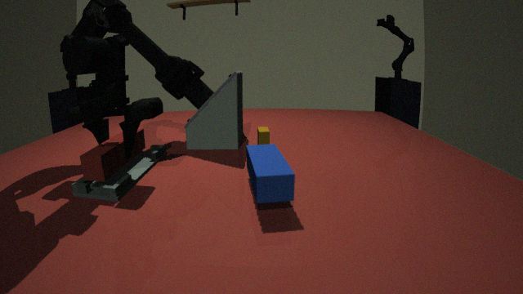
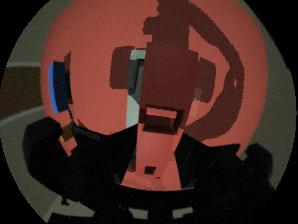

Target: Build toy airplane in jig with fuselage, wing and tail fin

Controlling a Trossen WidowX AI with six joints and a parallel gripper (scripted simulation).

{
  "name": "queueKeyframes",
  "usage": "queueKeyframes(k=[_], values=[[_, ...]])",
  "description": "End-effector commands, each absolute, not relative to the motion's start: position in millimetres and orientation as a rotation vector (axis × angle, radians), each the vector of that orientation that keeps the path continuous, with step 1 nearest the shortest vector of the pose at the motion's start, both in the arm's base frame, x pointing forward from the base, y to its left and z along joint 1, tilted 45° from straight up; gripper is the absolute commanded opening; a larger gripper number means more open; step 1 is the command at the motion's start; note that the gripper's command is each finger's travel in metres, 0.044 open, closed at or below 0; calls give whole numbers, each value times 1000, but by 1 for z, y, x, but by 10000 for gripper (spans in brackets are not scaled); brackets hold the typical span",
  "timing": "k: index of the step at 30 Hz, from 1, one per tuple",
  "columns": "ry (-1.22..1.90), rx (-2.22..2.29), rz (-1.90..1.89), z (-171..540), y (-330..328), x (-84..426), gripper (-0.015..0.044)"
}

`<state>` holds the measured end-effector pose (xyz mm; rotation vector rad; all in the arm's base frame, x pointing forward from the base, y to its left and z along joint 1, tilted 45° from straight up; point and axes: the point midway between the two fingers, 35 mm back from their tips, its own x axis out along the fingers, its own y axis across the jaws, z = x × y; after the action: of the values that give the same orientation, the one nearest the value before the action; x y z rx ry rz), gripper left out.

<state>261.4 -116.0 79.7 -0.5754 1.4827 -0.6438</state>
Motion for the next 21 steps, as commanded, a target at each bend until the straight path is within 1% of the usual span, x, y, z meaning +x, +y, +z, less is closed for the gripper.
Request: queueKeyframes(k=[1, 2, 17, 18, 21], values=[[1482, -575, -644, 80, -116, 262, 56], [1482, -575, -644, 80, -116, 262, 30], [1482, -575, -644, 80, -116, 262, 424], [1482, -575, -644, 80, -116, 262, 440], [1482, -575, -644, 80, -116, 262, 440]])
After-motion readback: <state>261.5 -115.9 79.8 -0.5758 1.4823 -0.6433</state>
